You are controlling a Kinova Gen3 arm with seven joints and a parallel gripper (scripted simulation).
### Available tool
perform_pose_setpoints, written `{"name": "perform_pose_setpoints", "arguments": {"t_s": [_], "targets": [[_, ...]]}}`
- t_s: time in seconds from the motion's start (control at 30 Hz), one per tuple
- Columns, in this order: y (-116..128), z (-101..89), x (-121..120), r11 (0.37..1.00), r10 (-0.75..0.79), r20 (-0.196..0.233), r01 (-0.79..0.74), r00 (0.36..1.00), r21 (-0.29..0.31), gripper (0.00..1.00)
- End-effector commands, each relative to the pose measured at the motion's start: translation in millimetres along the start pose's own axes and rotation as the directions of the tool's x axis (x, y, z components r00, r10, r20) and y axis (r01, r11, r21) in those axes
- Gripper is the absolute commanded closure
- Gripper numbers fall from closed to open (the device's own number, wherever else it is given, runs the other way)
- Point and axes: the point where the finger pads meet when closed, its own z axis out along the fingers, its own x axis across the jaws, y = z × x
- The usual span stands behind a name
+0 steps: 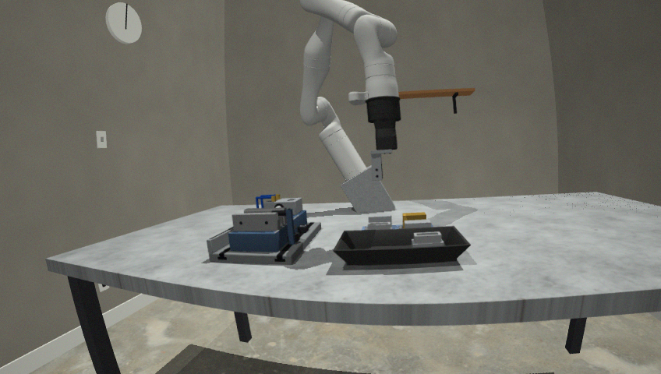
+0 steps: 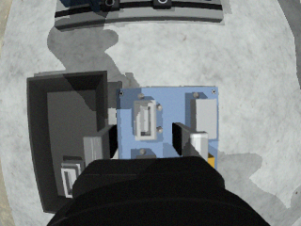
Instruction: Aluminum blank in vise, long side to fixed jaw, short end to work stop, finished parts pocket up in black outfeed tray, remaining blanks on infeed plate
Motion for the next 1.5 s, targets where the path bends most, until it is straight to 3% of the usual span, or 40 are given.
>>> {"name": "perform_pose_setpoints", "arguments": {"t_s": [0.0, 0.33, 0.8, 1.47], "targets": [[-2, 12.9, 2, 1.000, 0.000, -0.008, 0.000, 1.000, 0.007, 0.00], [-2, 54.1, 2, 1.000, 0.000, -0.008, 0.000, 1.000, 0.007, 0.00], [-2, 90.8, 3, 1.000, 0.000, -0.008, 0.000, 1.000, 0.007, 0.00], [-2, 99.2, 3, 1.000, 0.000, -0.008, 0.000, 1.000, 0.007, 0.00]]}}
